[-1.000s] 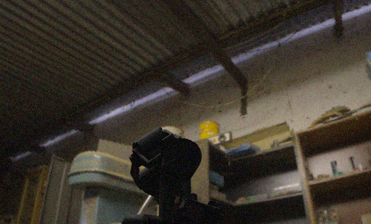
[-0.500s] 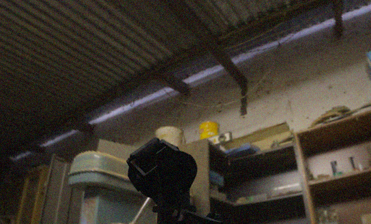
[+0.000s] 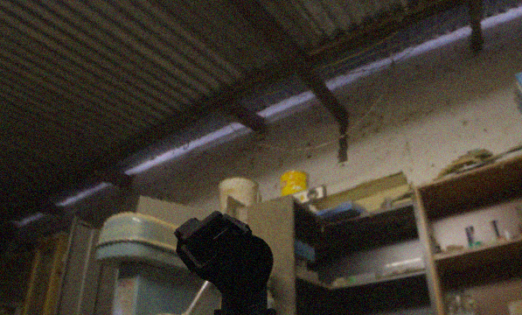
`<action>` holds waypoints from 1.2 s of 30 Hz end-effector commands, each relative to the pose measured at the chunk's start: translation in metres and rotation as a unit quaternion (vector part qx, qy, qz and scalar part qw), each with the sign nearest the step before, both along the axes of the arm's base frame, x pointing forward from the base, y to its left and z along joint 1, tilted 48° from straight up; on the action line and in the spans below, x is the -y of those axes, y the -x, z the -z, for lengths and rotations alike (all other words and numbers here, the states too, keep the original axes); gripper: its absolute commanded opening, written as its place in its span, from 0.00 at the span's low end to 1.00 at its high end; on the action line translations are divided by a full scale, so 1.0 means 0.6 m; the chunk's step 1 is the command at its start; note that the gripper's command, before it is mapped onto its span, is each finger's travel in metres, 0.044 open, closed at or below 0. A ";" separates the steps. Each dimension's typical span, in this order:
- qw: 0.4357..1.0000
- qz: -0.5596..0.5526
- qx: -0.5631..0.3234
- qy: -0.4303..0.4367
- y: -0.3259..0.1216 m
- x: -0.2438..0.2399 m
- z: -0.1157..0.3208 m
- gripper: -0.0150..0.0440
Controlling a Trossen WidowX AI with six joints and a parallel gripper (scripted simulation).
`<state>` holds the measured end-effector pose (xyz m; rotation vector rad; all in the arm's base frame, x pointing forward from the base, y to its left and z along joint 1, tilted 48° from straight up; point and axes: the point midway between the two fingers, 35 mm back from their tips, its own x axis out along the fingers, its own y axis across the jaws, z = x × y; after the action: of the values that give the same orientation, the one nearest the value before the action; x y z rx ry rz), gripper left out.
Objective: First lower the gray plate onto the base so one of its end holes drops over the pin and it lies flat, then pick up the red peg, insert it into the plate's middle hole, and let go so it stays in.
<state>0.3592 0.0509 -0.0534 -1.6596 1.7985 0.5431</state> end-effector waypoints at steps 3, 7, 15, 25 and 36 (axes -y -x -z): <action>1.000 -0.002 -0.003 0.003 0.003 0.013 0.011 1.00; 1.000 -0.002 -0.003 0.003 0.004 0.018 0.015 1.00; 1.000 -0.002 -0.003 0.003 0.004 0.018 0.015 0.64; 1.000 -0.002 -0.003 0.003 0.004 0.018 0.015 0.43; 1.000 -0.010 -0.007 0.001 -0.005 -0.015 -0.007 0.25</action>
<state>0.3598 0.0511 -0.0535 -1.6783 1.8054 0.5603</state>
